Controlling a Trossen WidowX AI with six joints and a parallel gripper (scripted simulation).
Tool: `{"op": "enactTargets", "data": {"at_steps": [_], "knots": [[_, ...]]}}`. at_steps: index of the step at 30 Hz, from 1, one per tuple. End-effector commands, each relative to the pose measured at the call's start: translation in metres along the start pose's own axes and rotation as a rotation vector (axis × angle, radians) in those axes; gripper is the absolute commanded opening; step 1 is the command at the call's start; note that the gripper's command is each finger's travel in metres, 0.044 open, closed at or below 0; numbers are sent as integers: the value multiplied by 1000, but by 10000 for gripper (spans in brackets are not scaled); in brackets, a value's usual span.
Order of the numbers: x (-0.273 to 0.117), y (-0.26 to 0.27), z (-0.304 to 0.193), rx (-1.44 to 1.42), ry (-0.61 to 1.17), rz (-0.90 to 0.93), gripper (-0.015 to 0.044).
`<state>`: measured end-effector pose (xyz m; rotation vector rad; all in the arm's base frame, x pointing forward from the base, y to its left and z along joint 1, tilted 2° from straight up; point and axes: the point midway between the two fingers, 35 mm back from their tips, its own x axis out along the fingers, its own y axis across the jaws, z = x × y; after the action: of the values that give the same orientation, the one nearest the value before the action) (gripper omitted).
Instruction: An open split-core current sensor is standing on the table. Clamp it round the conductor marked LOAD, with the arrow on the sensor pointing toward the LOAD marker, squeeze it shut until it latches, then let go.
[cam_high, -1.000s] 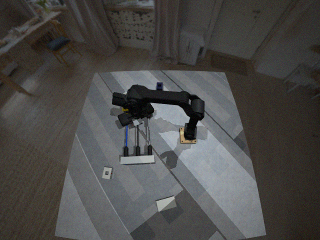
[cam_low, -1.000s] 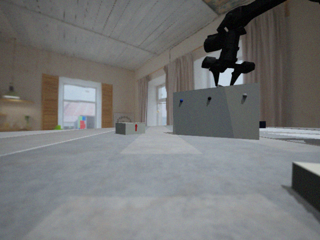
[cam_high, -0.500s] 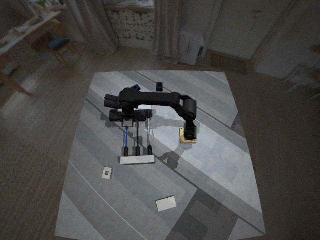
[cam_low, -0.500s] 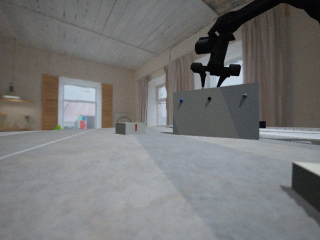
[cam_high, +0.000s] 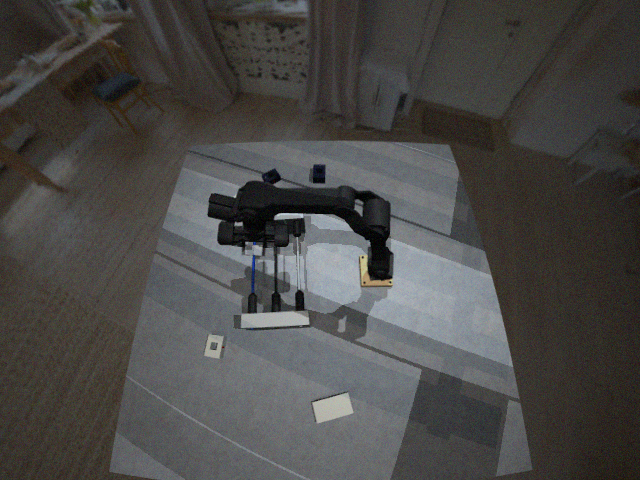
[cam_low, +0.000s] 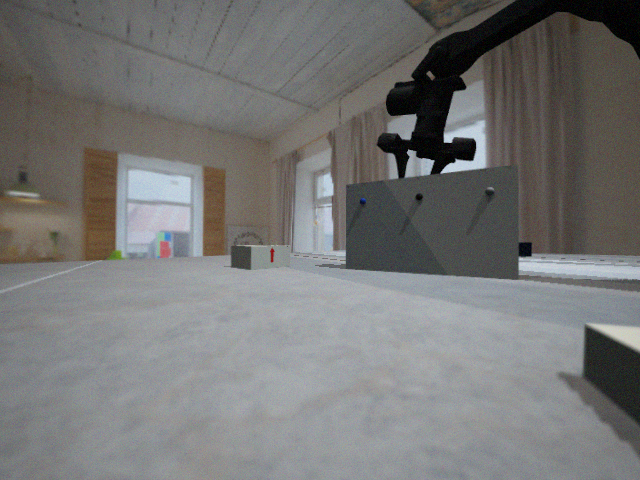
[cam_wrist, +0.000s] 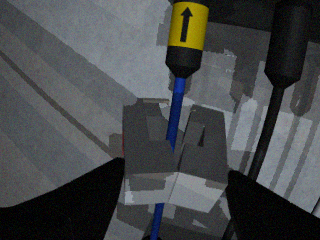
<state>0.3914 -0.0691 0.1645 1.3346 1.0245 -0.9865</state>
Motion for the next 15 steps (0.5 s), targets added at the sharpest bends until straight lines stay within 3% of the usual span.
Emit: {"op": "enactTargets", "data": {"at_steps": [1,15], "knots": [[7,0,0,5,4,0,0],[30,0,-1,5,4,0,0]]}}
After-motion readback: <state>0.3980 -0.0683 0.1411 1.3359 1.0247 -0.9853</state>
